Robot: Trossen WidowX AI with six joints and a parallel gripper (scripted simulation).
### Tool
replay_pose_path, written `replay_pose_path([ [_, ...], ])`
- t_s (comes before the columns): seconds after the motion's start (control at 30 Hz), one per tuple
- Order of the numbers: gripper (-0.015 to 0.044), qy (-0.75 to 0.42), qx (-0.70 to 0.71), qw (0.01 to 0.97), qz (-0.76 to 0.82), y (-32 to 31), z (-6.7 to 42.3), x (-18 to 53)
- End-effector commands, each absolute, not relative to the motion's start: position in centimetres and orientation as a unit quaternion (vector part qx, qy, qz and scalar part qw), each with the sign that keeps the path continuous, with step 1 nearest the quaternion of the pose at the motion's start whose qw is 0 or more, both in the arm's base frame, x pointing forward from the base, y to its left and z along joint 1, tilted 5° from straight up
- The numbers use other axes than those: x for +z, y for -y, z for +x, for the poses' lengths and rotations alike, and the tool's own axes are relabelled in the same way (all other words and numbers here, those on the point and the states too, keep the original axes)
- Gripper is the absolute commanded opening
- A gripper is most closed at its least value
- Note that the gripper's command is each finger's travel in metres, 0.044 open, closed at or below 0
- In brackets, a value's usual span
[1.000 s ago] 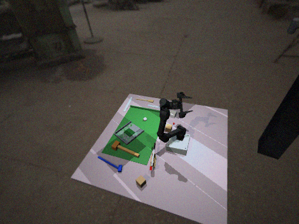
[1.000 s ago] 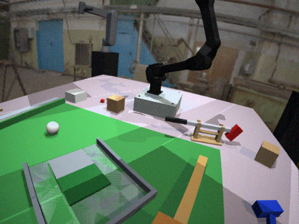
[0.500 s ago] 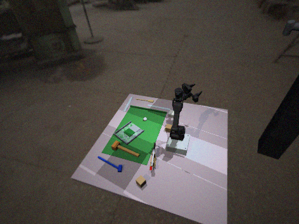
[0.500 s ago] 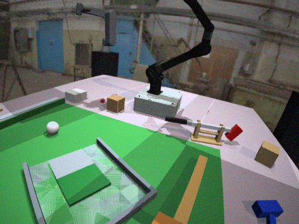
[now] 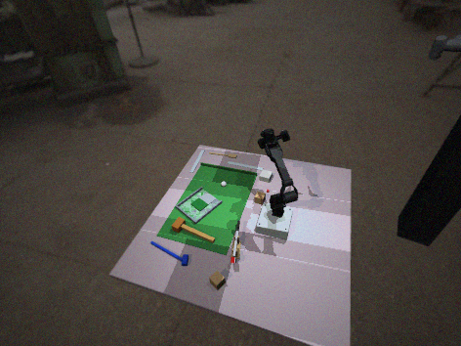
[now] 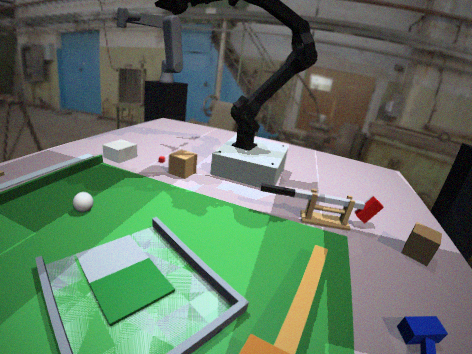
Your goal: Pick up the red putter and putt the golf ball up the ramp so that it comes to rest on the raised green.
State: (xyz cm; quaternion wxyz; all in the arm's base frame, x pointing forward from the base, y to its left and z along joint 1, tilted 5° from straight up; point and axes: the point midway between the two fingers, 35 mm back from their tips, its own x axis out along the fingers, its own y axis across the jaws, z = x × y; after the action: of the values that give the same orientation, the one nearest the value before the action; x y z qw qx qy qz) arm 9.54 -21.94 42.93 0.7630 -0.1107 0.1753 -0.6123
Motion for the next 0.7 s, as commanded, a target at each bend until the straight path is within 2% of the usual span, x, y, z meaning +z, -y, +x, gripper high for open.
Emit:
replay_pose_path([
  [0.0,0.0440,-0.233,-0.520,0.809,-0.145,21.5,14.4,40.0],
  [0.17,0.0440,-0.305,-0.364,0.855,-0.208,18.7,21.3,35.4],
  [0.37,0.0440,-0.364,-0.160,0.871,-0.289,12.5,27.6,29.5],
  [0.67,0.0440,-0.397,0.152,0.809,-0.406,0.0,31.1,20.7],
])
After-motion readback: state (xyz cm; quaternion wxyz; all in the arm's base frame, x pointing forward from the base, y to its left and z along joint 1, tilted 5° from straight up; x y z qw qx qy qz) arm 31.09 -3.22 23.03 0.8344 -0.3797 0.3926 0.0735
